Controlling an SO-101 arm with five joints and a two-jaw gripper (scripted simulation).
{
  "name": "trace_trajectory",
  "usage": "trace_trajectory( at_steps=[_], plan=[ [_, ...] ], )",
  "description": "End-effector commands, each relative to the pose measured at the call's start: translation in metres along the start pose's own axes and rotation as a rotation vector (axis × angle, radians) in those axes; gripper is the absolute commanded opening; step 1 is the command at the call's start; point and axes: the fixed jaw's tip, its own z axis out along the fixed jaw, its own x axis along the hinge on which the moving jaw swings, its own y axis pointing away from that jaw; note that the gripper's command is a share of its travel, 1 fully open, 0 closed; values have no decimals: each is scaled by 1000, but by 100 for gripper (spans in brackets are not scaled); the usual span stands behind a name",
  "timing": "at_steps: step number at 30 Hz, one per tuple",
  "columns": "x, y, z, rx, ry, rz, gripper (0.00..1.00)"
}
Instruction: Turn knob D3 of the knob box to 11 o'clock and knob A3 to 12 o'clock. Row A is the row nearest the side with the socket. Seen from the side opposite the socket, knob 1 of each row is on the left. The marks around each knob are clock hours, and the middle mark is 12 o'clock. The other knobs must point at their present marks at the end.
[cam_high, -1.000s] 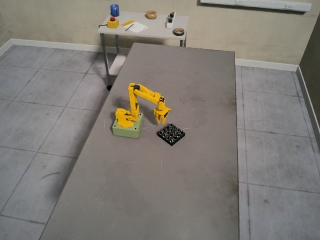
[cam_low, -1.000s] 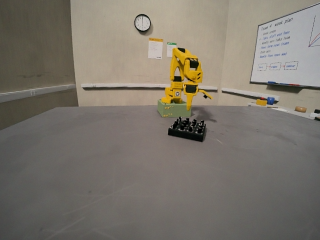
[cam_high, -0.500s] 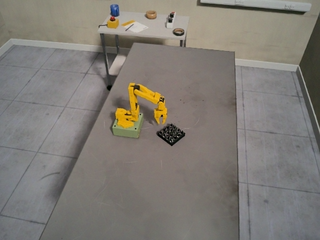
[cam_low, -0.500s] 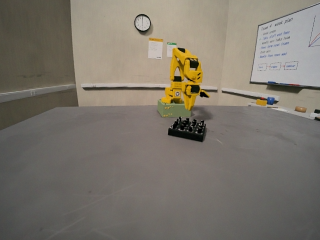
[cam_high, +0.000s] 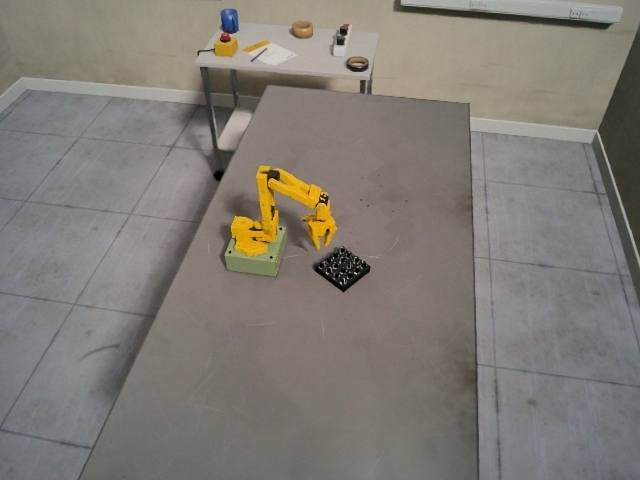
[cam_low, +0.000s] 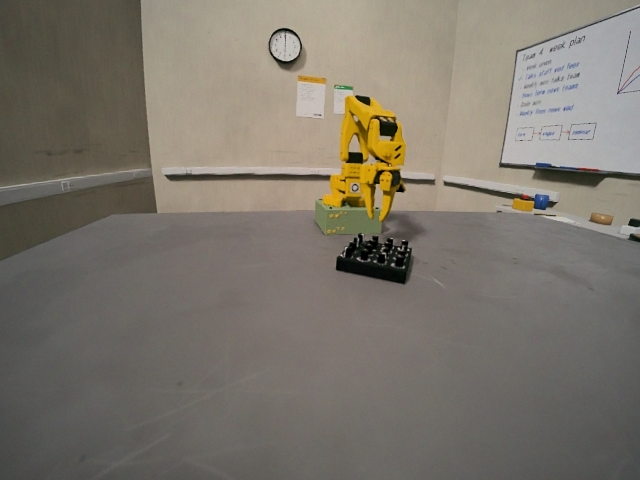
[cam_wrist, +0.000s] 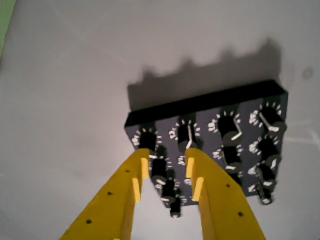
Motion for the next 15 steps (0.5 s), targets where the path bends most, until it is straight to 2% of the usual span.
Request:
trace_trajectory(
  at_steps=[1,7,9,15],
  plan=[
    [0,1,0,7,4,-143,9],
    [2,0,0,6,5,-333,9],
    [2,0,0,6,5,-333,9],
    [3,0,0,6,5,-496,9]
  ],
)
